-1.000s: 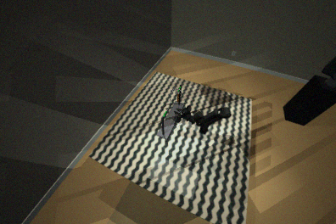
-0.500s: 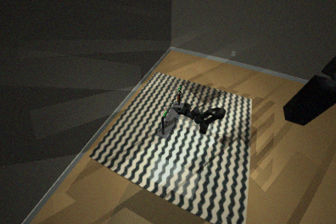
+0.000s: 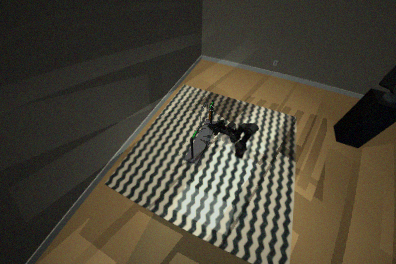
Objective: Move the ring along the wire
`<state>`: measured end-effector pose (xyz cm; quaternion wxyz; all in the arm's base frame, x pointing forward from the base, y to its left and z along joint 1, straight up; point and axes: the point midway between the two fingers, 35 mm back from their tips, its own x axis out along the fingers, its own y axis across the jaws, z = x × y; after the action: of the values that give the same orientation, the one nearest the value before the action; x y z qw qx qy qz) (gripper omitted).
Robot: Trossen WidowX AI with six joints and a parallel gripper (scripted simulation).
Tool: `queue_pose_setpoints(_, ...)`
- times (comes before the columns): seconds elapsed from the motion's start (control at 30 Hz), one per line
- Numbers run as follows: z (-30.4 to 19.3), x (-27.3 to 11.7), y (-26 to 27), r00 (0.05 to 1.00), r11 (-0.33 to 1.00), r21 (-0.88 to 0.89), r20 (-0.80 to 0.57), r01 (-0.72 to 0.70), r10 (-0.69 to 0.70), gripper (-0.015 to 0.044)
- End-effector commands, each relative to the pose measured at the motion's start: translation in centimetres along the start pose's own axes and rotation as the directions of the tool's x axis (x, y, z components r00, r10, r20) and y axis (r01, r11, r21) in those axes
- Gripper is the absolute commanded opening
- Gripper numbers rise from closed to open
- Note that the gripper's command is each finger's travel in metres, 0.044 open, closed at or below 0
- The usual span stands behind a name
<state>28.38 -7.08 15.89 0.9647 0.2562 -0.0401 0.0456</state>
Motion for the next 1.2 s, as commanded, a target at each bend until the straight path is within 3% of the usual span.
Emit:
queue_pose_setpoints(0.0,-0.5,-1.1,-2.3,0.999,0.992,-0.124,-0.037,0.033,-0.038,0.0160)
queue_pose_setpoints(0.67,-1.6,-8.7,-9.8,0.983,0.820,-0.568,-0.102,0.069,-0.153,0.0160)
queue_pose_setpoints(0.83,-1.4,-8.4,-9.8,0.983,0.822,-0.565,-0.100,0.070,-0.153,0.0160)
queue_pose_setpoints(1.17,2.2,-3.6,-8.2,0.992,0.852,-0.517,-0.041,0.082,-0.121,0.0160)
